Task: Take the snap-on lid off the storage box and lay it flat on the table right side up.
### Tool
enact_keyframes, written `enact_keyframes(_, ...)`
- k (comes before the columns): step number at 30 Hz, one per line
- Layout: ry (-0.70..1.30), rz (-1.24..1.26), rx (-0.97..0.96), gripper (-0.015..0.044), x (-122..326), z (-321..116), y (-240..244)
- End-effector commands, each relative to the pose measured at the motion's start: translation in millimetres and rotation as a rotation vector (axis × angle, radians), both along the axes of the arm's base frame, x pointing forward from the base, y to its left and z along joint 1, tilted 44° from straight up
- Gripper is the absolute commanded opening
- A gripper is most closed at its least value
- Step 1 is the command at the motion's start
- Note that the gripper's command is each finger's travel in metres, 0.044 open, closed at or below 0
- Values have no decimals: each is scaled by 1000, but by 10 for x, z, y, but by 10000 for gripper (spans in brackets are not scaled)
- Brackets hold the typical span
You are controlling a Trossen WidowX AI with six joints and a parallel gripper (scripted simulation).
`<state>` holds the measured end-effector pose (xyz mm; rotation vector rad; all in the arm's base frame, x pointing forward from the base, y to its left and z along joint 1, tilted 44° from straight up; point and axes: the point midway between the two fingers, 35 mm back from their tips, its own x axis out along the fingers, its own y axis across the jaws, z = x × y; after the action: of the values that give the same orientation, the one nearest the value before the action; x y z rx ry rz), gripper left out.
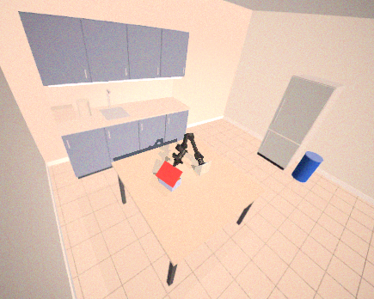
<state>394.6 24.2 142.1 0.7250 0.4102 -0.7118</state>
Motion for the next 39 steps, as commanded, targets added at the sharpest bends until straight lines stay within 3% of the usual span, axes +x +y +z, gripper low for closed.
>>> enact_keyframes(1, -12, 4, 8, 0, 23, 74, 78)
enact_keyframes(39, -12, 4, 10, 0, -132, -389, 519)
